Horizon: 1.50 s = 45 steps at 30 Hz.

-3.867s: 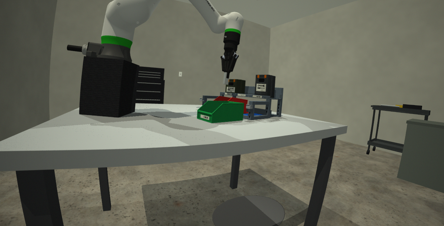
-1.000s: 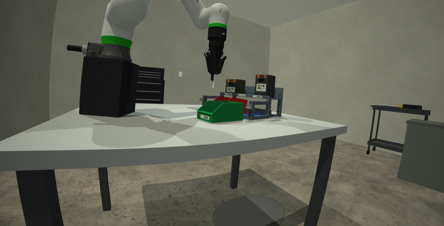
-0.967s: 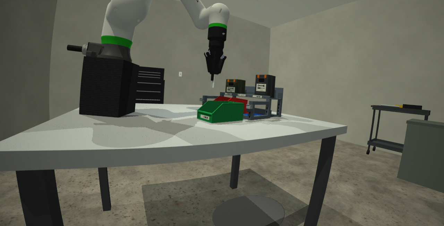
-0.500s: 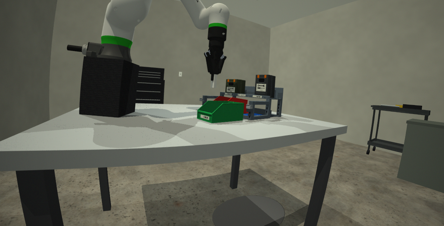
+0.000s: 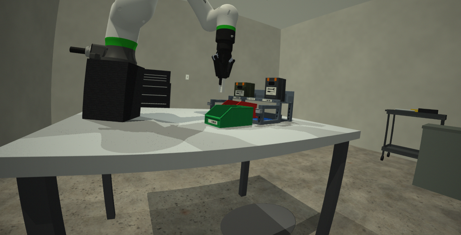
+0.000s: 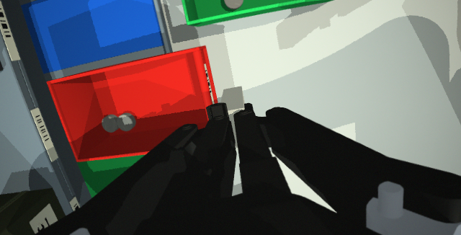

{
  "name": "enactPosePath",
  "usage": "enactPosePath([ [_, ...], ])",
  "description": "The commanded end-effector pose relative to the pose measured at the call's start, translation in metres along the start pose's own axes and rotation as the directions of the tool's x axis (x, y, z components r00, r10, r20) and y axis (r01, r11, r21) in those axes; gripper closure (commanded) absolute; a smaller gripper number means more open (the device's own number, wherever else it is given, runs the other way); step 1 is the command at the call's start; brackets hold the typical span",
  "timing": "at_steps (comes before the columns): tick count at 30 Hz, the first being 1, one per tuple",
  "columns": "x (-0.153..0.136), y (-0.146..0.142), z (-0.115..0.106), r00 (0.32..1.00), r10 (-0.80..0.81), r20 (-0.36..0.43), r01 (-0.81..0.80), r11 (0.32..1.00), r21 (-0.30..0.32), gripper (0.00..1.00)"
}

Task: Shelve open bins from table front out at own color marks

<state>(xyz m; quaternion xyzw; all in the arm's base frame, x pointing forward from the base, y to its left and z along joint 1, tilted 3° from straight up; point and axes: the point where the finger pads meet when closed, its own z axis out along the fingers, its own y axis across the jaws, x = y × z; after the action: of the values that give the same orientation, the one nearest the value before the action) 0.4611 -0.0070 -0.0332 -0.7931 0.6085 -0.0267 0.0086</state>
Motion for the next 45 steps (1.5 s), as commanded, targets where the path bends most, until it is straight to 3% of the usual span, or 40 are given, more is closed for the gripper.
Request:
enactPosePath([
  [1, 0.0, 0.0, 0.004, 1.0, 0.0, 0.0, 0.0, 1.0, 0.0, 1.0],
  [8, 0.0, 0.0, 0.015, 1.0, 0.0, 0.0, 0.0, 1.0, 0.0, 1.0],
  [34, 0.0, 0.0, 0.089, 1.0, 0.0, 0.0, 0.0, 1.0, 0.0, 1.0],
  [45, 0.0, 0.0, 0.103, 1.0, 0.0, 0.0, 0.0, 1.0, 0.0, 1.0],
])
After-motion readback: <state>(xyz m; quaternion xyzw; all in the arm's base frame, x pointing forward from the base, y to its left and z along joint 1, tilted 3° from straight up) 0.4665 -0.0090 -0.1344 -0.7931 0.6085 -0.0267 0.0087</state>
